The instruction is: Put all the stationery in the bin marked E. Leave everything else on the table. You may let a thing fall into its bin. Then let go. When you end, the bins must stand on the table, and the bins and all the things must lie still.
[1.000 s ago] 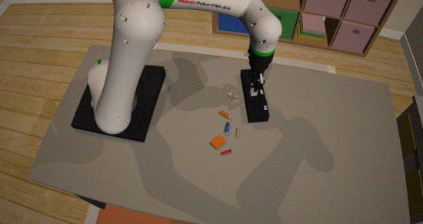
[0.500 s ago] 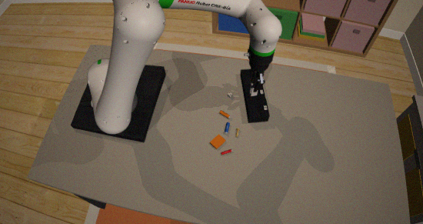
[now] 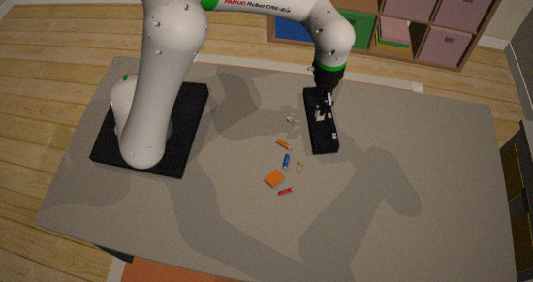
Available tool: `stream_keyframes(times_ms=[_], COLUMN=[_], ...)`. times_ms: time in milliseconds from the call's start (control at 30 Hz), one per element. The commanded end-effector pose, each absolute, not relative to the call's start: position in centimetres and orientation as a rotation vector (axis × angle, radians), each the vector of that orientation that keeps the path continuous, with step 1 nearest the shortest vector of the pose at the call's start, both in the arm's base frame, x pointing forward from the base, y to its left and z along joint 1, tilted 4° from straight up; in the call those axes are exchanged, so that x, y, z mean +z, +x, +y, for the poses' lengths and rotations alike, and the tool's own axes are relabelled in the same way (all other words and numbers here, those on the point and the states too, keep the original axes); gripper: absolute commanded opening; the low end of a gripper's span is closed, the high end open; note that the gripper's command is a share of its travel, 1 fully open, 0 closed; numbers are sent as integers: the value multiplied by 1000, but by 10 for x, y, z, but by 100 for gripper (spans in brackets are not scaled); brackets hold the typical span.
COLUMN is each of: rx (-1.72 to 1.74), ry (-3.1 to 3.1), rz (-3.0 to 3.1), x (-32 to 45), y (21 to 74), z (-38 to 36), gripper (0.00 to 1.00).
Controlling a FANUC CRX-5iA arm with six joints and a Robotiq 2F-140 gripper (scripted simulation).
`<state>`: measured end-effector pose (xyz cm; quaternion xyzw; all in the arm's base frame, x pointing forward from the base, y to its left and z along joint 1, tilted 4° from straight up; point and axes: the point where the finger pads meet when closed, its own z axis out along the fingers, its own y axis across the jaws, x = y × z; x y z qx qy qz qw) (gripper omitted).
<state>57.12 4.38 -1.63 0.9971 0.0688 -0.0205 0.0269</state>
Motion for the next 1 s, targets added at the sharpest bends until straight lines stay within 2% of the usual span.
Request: stream_keyframes(times_ms=[0,967], rx=[-63,-63], ry=[3080,3080], rz=[212,212], x=[-16,26], y=[571,573], z=[44,46], gripper=[5,5])
